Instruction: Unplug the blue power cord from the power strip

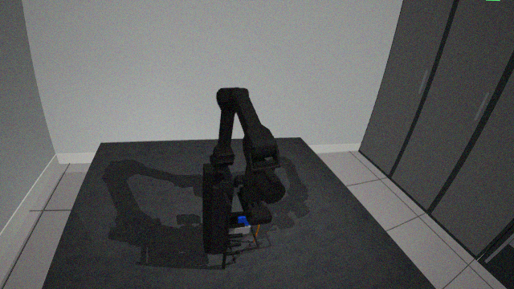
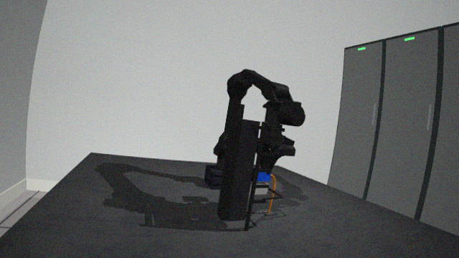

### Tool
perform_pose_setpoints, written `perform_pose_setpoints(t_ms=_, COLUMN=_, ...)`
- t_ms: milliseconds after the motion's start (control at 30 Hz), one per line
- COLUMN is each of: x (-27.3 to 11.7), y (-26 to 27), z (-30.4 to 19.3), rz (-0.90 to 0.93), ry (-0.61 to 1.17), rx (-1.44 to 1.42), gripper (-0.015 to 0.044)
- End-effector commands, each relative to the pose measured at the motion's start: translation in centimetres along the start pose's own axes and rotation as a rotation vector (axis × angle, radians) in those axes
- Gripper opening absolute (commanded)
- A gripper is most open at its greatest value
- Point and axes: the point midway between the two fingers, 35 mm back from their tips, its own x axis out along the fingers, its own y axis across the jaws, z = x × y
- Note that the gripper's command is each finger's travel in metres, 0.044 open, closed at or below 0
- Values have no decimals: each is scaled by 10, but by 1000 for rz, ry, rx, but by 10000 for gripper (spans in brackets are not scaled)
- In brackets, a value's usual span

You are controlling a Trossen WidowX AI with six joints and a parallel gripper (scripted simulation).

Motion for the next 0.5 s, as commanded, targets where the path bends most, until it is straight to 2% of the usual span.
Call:
perform_pose_setpoints(t_ms=0, x=0, y=0, z=0, rz=0, ry=0, rx=-1, gripper=0)
perform_pose_setpoints(t_ms=467, x=-1, y=-2, z=20, rz=0, ry=-2, rx=-2, gripper=0)
